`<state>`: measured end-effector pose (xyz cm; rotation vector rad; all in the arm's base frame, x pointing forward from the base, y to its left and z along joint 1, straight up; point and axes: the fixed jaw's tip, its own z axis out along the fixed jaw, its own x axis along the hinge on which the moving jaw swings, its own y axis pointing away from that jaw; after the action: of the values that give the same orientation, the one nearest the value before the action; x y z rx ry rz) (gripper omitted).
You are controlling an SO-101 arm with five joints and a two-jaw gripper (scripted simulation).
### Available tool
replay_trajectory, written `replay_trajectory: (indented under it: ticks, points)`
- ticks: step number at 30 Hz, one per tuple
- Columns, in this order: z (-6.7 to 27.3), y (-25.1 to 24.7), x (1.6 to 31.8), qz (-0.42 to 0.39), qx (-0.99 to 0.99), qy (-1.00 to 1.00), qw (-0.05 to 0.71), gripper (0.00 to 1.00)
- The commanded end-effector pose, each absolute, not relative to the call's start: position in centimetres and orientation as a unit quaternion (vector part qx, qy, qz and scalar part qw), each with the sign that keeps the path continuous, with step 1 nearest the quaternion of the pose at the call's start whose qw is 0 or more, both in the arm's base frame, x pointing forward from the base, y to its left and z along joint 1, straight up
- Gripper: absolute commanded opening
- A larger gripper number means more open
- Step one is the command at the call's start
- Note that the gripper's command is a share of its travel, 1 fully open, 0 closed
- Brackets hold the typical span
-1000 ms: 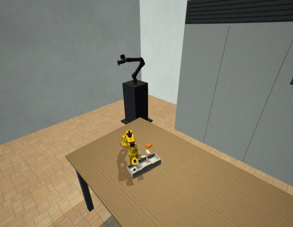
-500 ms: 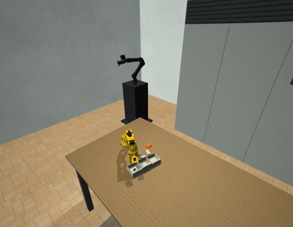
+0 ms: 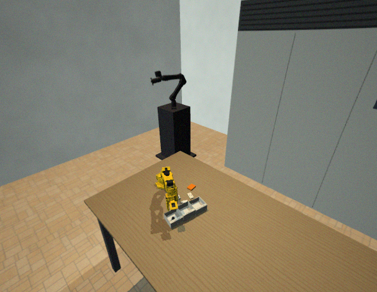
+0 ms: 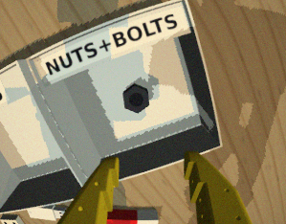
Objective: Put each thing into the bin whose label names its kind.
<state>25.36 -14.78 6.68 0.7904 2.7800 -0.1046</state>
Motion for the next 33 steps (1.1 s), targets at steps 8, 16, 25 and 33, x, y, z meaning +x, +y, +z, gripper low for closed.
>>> replay_trajectory:
  ticks: [8,16,25,33]
  points:
    - [8.8,-13.2,25.7,-0.035,0.264,0.952,0.151,0.18]
    - [9.0,-10.1,24.9,-0.019,0.265,0.955,0.13,0.19]
    - [8.4,-4.5,21.7,0.003,0.266,0.96,0.084,0.2]
    - [7.6,-1.9,19.0,0.007,0.266,0.962,0.056,0.21]
